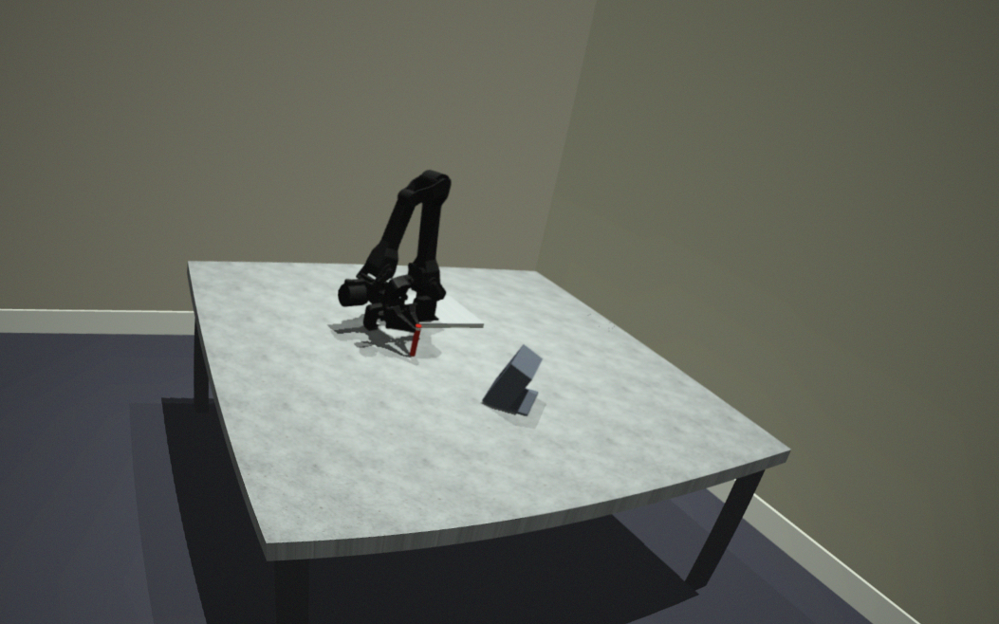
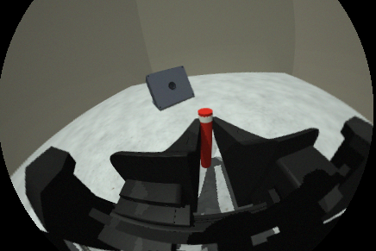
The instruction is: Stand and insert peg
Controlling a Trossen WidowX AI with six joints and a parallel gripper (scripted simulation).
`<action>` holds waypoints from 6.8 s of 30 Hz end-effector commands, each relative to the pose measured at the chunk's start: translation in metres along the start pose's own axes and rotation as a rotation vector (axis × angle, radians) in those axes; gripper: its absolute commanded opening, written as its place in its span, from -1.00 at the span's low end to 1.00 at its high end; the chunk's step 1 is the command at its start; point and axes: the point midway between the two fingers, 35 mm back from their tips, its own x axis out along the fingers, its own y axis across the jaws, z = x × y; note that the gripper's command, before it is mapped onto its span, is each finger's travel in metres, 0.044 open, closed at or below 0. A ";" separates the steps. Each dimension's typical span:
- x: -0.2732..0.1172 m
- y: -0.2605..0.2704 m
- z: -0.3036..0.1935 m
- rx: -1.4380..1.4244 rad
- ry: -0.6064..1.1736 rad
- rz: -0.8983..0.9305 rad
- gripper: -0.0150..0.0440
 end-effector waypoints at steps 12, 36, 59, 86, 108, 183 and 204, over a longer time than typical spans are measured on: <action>-0.003 0.004 -0.002 0.004 -0.014 -0.001 -0.33; -0.007 0.011 -0.004 0.013 -0.044 -0.008 -0.33; -0.009 0.015 -0.005 0.016 -0.070 -0.020 -0.12; -0.009 0.015 -0.005 0.016 -0.070 -0.020 0.13; -0.014 0.004 0.033 0.033 -0.044 -0.007 1.00; 0.013 0.023 0.087 -0.040 1.430 -0.040 1.00; 0.019 0.020 0.054 -0.046 1.430 -0.035 1.00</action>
